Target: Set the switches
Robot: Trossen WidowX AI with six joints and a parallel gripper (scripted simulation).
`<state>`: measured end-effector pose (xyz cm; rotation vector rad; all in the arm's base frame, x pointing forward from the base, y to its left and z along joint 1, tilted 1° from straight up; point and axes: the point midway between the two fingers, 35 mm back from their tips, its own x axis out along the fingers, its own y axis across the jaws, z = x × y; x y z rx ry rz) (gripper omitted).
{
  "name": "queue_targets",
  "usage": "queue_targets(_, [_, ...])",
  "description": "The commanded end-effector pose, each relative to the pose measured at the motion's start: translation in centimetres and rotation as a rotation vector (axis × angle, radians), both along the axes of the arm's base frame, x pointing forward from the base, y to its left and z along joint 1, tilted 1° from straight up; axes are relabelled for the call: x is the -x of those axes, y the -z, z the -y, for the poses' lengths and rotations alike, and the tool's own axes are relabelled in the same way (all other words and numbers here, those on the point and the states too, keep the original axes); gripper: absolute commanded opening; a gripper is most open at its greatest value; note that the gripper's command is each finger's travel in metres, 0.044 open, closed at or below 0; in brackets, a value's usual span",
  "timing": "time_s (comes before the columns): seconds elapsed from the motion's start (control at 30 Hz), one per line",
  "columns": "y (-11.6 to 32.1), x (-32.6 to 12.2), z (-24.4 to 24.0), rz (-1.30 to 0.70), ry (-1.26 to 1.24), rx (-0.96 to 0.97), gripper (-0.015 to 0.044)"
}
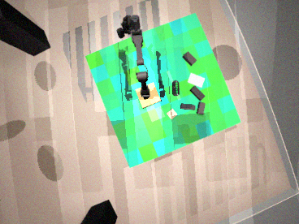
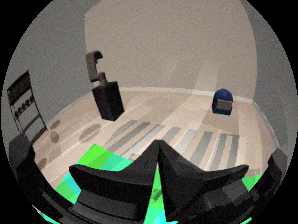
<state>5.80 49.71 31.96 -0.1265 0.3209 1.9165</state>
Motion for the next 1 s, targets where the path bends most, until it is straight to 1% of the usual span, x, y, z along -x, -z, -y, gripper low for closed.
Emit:
queue_targets(0.0, [2.3,-4.5,0.1,-0.104,0.13,0.117,0.0])
queue_targets(0.07, [3.2,-6.6,0.5,-0.152,0.195,0.164,0.0])
queue_targets(0.27, [6.9,-15.6,3.5,-0.347,0.477,0.337,0.0])
queue_targets(0.4, [9.2,-20.6,6.3,-0.479,0.657,0.429,0.0])
queue_targets(0.57, [12.5,-26.6,11.3,-0.672,0.911,0.542,0.0])
queue_targets(0.73, [14.9,-30.5,16.2,-0.844,1.122,0.619,0.0])
queue_targets(0.97, [18.9,-35.2,25.9,-1.265,1.547,0.719,0.0])
